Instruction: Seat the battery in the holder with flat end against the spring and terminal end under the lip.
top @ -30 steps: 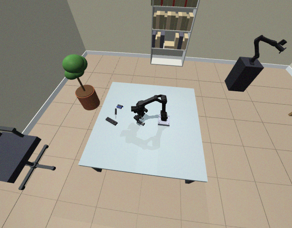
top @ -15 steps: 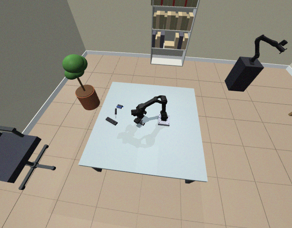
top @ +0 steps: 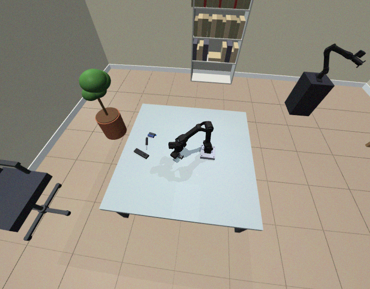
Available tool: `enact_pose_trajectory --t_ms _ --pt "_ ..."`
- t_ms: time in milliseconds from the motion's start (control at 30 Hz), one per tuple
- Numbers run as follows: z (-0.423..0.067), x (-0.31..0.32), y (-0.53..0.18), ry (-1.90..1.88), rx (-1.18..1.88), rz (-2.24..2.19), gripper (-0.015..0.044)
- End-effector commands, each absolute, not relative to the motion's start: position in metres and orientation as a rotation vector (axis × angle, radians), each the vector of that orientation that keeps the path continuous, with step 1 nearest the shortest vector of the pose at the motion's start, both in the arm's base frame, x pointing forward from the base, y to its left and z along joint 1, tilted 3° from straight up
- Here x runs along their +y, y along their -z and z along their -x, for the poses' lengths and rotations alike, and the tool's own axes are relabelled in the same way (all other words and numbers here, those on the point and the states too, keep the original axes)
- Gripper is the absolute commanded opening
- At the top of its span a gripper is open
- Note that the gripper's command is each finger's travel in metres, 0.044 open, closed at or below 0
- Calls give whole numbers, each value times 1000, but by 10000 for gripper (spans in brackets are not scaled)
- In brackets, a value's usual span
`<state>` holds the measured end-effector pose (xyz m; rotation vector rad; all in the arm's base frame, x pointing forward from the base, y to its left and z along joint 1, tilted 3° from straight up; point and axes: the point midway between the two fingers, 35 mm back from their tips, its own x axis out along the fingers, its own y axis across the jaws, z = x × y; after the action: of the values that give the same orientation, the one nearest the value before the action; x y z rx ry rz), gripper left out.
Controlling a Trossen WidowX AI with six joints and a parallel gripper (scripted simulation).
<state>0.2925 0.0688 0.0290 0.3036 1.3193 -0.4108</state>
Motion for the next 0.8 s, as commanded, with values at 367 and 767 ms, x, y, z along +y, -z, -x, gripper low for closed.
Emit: enact_pose_trajectory --t_ms 367,767 --pt "-290 71 -20 432 1202 -272 84" --pt "-287 73 -14 446 1104 -249 84"
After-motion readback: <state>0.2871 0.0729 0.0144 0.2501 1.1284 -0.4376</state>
